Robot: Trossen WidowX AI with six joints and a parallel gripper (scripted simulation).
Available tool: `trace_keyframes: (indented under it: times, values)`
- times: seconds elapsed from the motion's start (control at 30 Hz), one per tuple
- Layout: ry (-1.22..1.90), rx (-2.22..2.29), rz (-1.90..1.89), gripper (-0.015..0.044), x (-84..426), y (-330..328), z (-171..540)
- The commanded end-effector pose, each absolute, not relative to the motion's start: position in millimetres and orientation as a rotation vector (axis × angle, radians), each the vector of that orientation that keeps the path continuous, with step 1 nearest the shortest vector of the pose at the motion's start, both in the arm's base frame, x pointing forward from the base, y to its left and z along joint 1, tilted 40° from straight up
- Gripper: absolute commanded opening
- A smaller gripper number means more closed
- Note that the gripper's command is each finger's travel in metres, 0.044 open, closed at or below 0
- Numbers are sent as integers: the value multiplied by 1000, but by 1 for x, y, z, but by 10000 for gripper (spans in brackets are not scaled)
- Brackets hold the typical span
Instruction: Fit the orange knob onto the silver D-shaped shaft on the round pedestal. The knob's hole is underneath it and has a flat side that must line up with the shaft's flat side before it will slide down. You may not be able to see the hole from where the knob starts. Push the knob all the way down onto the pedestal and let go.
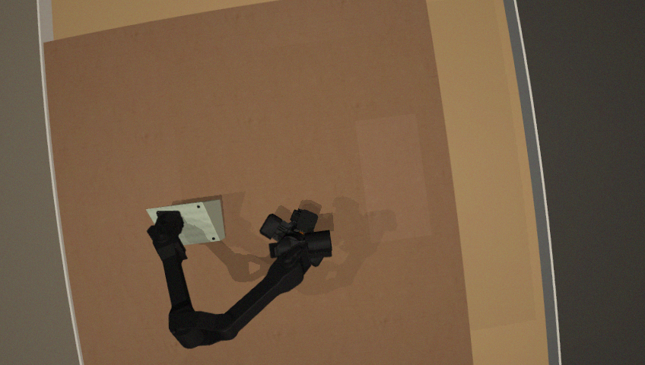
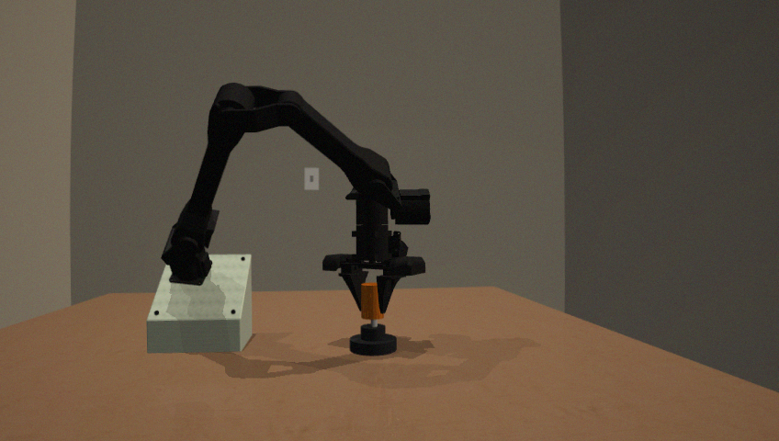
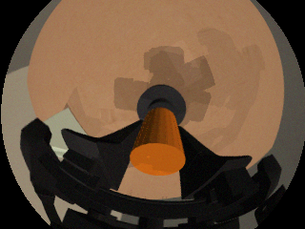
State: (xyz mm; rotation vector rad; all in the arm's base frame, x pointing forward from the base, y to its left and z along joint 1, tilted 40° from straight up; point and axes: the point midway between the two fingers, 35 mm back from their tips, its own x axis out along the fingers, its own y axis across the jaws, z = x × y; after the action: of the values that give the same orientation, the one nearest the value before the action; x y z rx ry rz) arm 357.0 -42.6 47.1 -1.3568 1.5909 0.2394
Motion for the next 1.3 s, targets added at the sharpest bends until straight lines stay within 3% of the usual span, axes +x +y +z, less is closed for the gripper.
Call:
trace_keyframes:
  times: [0.0,1.27]
  values:
    - [1595,-1382,266,0,357,-43,47]
    - [1590,-1335,216,0,358,-42,48]
